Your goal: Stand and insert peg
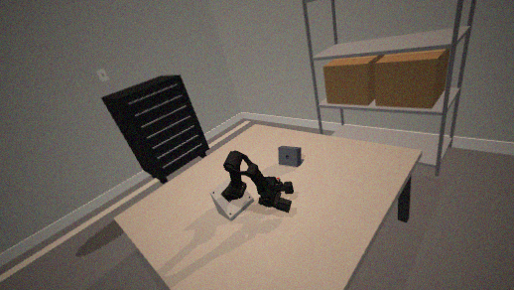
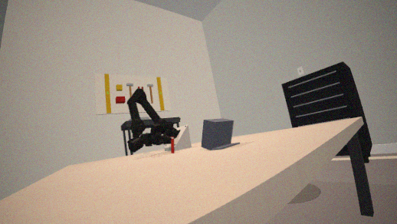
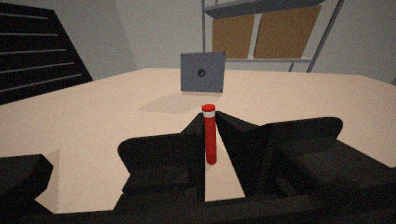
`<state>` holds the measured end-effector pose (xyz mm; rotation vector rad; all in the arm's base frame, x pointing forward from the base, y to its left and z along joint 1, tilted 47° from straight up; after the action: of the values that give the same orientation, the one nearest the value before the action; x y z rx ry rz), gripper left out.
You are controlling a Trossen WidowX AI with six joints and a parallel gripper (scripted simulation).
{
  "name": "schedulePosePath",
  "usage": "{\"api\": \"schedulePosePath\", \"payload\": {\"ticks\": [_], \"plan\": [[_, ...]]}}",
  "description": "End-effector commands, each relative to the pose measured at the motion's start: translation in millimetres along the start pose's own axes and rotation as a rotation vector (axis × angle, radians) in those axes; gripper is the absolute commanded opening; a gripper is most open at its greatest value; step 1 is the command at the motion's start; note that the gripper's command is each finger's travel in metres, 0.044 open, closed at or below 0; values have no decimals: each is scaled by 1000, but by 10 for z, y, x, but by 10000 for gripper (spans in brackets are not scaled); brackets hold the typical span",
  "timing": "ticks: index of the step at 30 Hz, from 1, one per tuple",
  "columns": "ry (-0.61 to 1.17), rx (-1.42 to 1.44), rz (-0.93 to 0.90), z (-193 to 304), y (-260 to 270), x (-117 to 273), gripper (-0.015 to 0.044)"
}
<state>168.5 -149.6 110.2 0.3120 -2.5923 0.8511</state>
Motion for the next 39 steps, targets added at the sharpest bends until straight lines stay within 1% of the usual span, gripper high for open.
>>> {"api": "schedulePosePath", "payload": {"ticks": [1, 39], "plan": [[1, -1, 0, 23, -9, 10, 49], [-36, 30, -19, 50, -18, 46, 49]]}}
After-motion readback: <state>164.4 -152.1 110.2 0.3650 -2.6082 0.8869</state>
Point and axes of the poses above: the point midway between the two fingers, 35 mm back from their tips, its own x axis back along the fingers, its own y axis across the jaws, z = x × y, the point moved 2 cm from there along x, back along the fingers, and after that the axes turned 14 degrees about -x, right-handed, at the moved point
